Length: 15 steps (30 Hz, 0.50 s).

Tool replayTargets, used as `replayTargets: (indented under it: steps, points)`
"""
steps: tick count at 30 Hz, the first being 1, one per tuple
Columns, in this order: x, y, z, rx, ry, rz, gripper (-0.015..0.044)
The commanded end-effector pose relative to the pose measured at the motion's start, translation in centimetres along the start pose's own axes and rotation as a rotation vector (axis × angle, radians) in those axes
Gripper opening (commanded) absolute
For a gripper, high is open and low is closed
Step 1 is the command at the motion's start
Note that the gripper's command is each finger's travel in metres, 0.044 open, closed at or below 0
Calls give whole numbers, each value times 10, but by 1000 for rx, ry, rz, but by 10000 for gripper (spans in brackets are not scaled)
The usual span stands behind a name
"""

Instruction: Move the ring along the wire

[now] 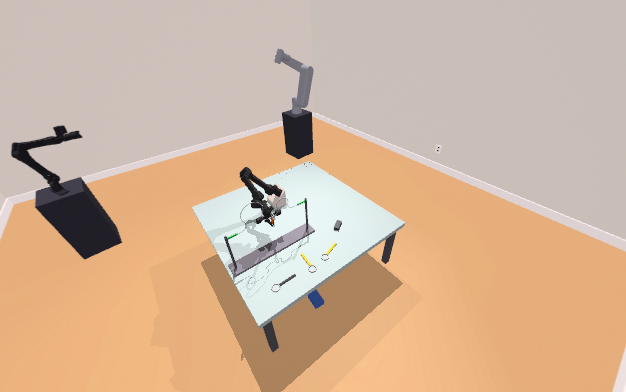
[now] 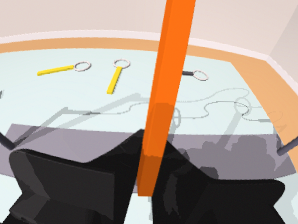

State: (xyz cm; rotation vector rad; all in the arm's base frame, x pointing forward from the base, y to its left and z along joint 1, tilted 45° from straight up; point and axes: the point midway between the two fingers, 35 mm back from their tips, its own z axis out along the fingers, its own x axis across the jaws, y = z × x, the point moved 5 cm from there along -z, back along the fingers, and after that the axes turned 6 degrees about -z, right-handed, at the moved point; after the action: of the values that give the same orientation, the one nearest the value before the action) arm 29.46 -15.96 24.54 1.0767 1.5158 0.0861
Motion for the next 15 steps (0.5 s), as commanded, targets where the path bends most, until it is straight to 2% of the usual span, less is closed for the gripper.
replayTargets:
  steps: [1,15]
  points:
    - [8,0,-1,8,22,41,-150]
    - [41,9,-8,21,144,255,-150]
